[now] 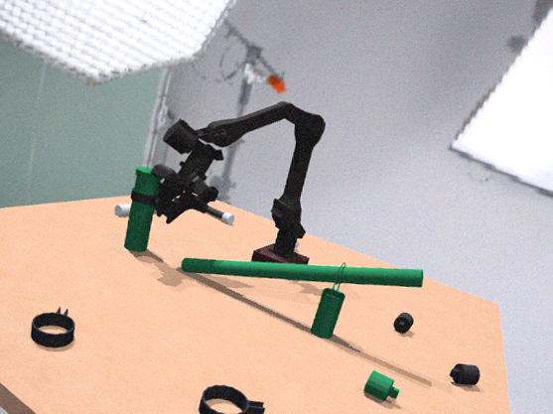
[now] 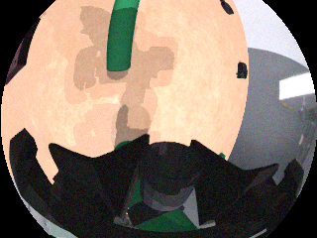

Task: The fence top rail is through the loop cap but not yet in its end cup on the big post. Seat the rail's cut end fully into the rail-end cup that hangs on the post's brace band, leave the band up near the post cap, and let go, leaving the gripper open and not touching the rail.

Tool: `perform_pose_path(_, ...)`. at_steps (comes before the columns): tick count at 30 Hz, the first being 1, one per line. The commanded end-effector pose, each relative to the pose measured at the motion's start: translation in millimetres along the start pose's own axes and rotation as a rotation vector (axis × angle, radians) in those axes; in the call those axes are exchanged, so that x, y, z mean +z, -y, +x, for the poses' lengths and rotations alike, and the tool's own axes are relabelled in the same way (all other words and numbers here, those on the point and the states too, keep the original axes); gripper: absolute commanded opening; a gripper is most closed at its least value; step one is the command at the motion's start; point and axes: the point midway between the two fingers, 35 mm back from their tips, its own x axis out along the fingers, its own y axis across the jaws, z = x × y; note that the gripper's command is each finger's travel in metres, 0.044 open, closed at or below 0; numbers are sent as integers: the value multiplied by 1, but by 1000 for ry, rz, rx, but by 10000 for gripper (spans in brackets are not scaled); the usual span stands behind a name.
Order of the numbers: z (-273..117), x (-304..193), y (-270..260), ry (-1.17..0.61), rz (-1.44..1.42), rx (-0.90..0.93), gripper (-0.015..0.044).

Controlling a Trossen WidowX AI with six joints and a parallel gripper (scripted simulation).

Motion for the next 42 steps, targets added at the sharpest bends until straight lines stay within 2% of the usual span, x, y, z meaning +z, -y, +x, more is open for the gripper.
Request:
perform_pose_path(1, -2, -1, -2, 10, -22, 0, 0)
perform_pose_path(33, -6, -1, -11, 67, -123, 1, 0)
perform_pose_path(42, -6, -1, -11, 67, -123, 1, 236)
